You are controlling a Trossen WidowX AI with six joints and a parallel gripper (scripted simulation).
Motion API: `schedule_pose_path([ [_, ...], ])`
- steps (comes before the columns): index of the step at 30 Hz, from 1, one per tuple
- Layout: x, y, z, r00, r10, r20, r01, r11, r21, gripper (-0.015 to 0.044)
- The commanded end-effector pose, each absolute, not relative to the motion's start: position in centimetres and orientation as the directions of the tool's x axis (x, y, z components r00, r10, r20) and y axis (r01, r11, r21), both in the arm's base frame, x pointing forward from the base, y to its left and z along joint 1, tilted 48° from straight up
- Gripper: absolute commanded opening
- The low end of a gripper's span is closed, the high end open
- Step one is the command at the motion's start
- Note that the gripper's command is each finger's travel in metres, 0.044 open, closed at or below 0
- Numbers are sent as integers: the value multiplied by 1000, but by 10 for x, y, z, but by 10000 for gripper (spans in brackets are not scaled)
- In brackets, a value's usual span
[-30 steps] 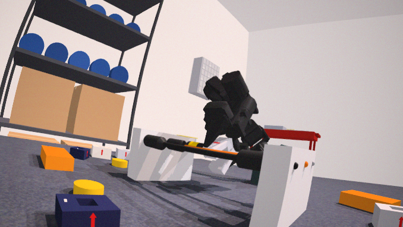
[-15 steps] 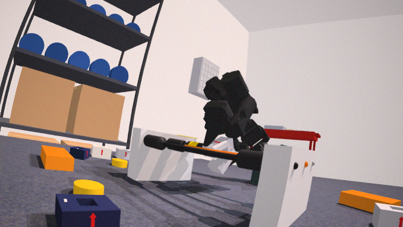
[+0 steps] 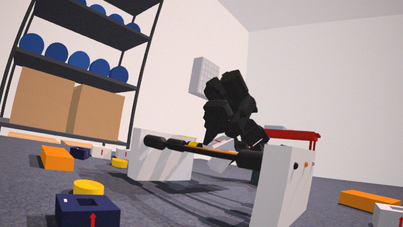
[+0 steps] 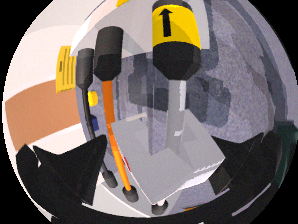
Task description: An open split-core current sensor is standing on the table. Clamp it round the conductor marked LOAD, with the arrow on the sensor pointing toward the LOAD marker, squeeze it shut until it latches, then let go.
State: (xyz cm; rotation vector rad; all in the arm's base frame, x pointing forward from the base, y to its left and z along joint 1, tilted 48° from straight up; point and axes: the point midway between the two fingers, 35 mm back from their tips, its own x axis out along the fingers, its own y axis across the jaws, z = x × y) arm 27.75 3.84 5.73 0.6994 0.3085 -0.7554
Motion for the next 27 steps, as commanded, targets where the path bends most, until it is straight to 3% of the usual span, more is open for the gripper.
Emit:
schedule_pose_path([
  [1,280,40,63,707,-517,-482,707,516,484,440],
  [27,278,40,69,707,-517,-482,707,516,483,440],
])
